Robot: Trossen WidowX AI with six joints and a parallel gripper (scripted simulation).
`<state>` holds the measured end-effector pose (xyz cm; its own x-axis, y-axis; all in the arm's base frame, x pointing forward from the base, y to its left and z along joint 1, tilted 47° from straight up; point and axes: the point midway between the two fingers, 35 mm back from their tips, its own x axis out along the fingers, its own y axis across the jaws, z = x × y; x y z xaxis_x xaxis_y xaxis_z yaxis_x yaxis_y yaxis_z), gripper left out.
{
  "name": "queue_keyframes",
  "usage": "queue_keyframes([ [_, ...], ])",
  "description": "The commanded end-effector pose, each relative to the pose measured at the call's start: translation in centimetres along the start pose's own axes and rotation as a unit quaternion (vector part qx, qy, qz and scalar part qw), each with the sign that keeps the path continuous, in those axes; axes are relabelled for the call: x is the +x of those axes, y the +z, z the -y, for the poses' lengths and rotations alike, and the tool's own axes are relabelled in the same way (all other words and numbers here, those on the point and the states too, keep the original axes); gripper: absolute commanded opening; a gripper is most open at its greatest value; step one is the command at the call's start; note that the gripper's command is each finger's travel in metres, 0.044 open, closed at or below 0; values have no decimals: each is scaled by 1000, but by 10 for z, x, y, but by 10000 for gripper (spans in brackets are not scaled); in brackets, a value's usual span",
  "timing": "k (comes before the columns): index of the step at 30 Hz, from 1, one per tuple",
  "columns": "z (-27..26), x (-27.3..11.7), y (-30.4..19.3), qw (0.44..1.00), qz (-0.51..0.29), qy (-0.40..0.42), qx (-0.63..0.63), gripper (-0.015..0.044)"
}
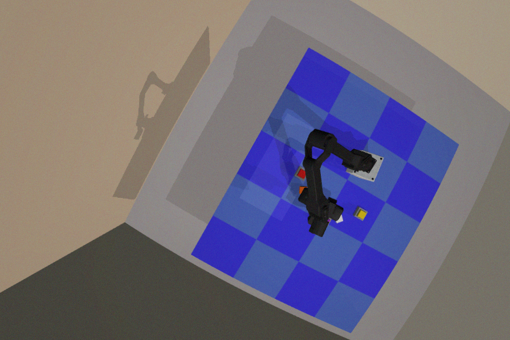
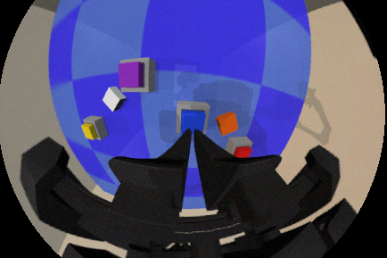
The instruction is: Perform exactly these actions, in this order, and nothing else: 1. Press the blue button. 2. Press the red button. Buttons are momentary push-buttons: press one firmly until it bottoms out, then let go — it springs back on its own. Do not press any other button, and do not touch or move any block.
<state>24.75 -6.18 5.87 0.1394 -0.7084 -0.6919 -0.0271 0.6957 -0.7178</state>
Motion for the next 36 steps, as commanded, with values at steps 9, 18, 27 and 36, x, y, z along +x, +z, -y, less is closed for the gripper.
queue_keyframes([
  [9,1,-67,0,1000,0,-2,3,20],
  [18,82,-66,-42,1000,-1,3,3,20],
  [27,111,-61,-70,1000,-1,-2,3,20],
  [36,112,-6,-71,1000,0,-6,3,20],
])
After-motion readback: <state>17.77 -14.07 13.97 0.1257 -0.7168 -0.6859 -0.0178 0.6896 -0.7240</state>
